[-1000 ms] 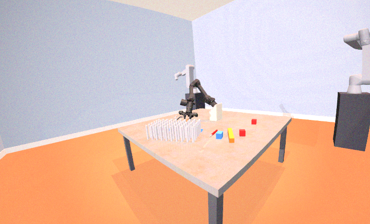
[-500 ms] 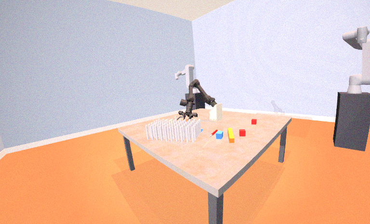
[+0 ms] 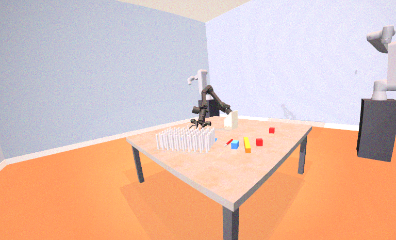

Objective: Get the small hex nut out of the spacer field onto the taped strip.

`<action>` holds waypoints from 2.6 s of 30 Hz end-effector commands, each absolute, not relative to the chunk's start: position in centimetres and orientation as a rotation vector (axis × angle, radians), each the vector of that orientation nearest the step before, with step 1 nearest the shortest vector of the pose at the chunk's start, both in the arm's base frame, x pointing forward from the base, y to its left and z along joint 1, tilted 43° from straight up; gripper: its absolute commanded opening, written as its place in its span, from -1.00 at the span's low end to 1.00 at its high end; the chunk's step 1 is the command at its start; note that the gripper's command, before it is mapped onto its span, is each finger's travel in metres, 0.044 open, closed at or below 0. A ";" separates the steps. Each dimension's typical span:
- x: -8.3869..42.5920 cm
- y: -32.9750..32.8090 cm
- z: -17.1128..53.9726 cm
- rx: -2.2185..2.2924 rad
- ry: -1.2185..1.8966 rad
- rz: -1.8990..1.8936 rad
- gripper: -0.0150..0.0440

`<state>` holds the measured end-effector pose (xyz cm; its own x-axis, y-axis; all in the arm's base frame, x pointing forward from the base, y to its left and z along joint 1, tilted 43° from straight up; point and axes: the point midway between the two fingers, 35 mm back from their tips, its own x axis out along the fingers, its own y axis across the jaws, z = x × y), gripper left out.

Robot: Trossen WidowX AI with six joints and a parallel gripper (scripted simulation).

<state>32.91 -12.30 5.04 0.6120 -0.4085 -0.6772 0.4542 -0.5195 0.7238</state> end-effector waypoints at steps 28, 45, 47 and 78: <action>34.9 -11.5 4.8 1.835 0.032 -1.058 -0.49; 35.9 -11.0 4.5 1.835 0.031 -1.057 -0.49; 36.1 -10.9 4.5 1.836 0.031 -1.057 -0.49; 37.9 -10.1 4.0 1.837 0.032 -1.056 -0.49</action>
<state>37.45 -10.27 3.75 0.6135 -0.4067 -0.6770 0.4533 -0.5206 0.7235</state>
